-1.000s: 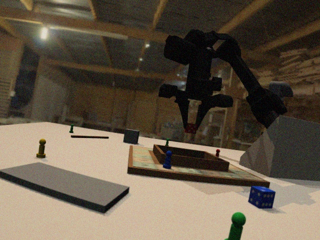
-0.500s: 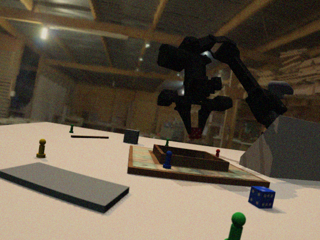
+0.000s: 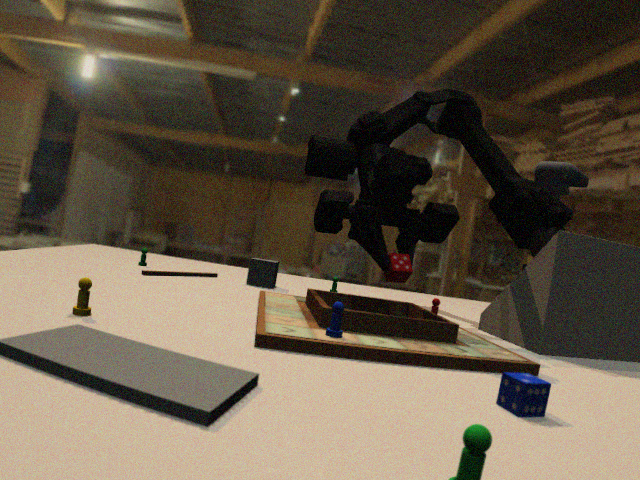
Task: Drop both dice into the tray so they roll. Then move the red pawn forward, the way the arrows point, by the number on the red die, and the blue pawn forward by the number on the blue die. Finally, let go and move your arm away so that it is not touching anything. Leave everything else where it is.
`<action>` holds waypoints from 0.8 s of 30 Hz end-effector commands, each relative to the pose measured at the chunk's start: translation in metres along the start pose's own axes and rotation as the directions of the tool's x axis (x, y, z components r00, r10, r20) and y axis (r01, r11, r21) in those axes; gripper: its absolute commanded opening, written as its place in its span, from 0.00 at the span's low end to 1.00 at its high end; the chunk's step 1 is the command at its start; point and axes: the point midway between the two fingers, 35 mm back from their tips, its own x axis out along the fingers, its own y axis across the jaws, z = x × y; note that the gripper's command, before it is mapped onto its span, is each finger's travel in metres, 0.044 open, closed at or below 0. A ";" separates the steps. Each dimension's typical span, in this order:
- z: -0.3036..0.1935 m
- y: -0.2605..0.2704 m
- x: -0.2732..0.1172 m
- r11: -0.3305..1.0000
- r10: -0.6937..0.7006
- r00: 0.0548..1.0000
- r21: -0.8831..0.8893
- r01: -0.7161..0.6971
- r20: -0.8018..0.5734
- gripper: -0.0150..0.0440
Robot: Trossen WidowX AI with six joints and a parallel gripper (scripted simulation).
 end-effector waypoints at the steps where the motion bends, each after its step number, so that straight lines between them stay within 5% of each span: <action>1: 0.000 0.001 -0.001 0.999 -0.046 0.990 -0.021 0.049 0.132 0.25; 7: 0.000 0.000 -0.004 0.997 -0.065 0.983 -0.025 0.071 0.172 0.25; 13: 0.001 -0.008 -0.049 0.997 -0.067 0.983 -0.025 0.072 0.173 0.25; 24: 0.001 -0.006 -0.048 0.997 -0.067 0.983 -0.025 0.072 0.173 0.25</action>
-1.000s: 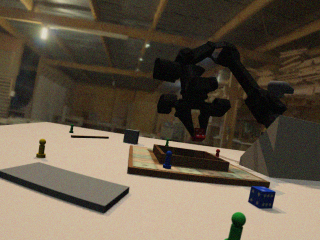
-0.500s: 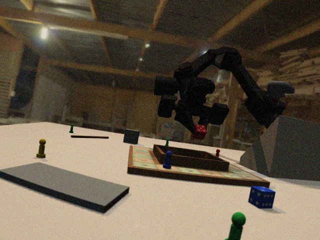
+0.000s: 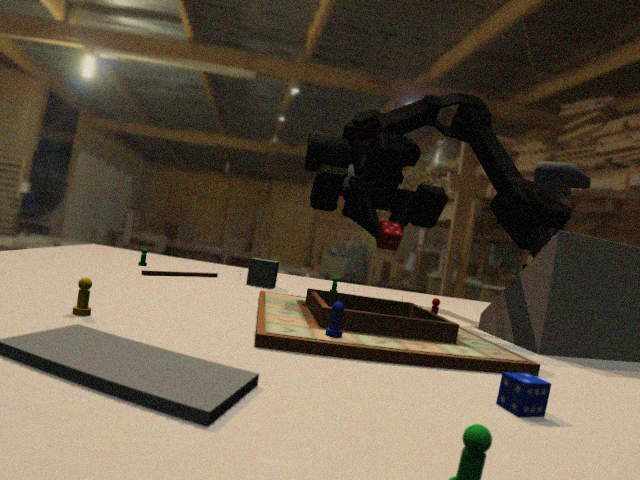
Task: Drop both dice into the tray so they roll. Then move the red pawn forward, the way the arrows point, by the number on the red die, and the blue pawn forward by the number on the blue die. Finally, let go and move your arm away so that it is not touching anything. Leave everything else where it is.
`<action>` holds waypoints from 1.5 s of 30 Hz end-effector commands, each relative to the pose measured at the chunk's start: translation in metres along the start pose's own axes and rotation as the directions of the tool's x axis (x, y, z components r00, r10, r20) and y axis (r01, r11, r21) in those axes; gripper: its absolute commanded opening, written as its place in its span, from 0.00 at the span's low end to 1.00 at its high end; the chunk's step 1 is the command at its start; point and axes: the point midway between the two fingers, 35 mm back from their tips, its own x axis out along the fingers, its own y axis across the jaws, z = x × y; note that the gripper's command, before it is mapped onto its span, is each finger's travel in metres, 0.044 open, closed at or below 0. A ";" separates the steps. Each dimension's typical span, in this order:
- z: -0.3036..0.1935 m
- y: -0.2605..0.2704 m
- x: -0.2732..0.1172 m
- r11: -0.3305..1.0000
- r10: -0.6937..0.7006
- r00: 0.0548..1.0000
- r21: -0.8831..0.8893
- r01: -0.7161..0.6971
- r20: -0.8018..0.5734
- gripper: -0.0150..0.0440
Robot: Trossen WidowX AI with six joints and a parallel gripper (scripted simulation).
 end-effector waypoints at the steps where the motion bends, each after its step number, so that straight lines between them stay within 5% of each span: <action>1: 0.001 -0.002 -0.003 1.000 -0.006 1.000 -0.006 0.007 0.005 0.25; 20: 0.000 -0.001 -0.002 1.000 -0.003 1.000 0.000 0.003 0.000 0.25; 37: 0.030 -0.001 -0.028 1.000 -0.006 1.000 -0.006 0.006 0.007 1.00; 41: 0.022 0.004 -0.004 0.997 0.075 0.966 0.037 -0.068 -0.247 1.00; 45: 0.013 0.002 0.017 0.999 0.052 0.773 0.036 -0.039 -0.632 1.00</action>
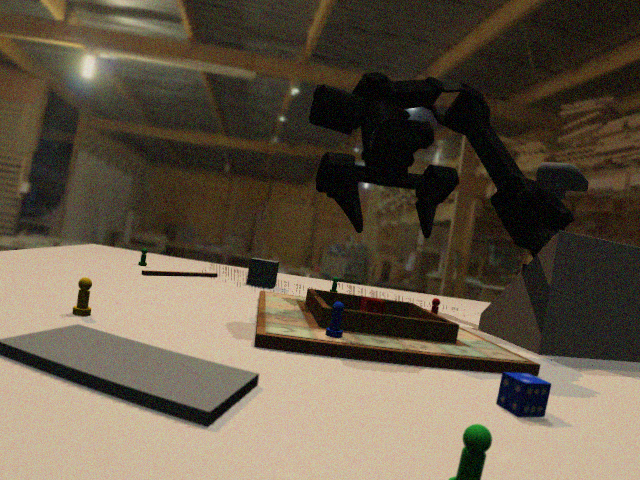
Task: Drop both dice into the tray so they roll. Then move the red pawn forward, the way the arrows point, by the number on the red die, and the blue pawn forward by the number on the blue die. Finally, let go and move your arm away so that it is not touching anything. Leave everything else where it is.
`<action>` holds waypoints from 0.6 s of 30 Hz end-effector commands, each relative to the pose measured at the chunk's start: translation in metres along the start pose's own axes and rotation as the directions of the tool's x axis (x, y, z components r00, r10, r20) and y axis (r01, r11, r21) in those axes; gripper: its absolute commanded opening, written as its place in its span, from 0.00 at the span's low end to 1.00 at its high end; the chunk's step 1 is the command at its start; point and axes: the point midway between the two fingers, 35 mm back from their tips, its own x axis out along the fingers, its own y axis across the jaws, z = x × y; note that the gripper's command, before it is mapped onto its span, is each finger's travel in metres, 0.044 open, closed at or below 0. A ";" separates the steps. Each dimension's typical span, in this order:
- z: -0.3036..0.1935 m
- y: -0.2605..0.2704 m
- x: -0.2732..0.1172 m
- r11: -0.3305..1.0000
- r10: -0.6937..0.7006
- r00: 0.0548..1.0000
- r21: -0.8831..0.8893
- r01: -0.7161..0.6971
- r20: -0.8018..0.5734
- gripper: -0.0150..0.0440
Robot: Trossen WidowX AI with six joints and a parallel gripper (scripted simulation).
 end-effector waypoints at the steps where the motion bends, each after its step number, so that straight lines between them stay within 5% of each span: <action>1: 0.002 -0.005 0.017 0.998 -0.060 0.910 -0.011 0.061 -0.410 1.00; 7: 0.003 -0.007 0.017 0.996 -0.089 0.878 -0.024 0.089 -0.471 1.00; 10: 0.005 -0.003 0.019 0.999 -0.047 0.921 -0.010 0.047 -0.387 0.96; 15: 0.049 -0.012 0.040 0.949 -0.053 0.919 0.267 0.168 -0.391 0.73; 18: 0.080 -0.013 0.058 0.861 -0.057 0.916 0.445 0.246 -0.397 0.72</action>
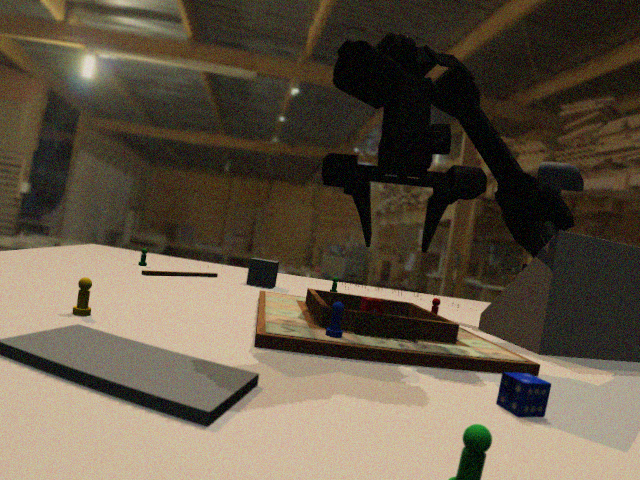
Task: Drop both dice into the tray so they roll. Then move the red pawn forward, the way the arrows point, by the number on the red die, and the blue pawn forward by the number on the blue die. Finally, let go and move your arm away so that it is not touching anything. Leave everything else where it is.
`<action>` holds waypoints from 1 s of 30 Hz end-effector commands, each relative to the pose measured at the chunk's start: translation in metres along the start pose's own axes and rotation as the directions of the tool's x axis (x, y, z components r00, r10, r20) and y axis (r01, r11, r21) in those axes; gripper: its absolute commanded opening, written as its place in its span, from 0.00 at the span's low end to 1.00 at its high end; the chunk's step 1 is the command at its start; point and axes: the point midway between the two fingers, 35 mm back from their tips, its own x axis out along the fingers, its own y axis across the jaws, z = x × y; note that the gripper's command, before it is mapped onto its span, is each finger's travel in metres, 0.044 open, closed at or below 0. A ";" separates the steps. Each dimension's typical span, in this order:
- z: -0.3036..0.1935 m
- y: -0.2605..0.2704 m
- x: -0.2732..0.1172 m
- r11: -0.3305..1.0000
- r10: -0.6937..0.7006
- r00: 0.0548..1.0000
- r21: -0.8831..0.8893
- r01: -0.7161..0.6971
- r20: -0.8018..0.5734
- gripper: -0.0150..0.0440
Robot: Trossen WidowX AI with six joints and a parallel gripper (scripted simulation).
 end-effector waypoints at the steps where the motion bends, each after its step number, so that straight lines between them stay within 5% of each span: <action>1: 0.058 0.012 0.006 0.940 -0.010 1.000 0.340 0.010 -0.002 0.72; 15: 0.146 0.061 0.028 0.624 -0.028 0.999 0.781 0.033 -0.020 0.72; 23: 0.186 0.092 0.049 0.325 -0.055 0.997 0.943 0.066 -0.051 0.72; 30: 0.188 0.093 0.051 0.310 -0.057 0.997 0.948 0.067 -0.052 0.72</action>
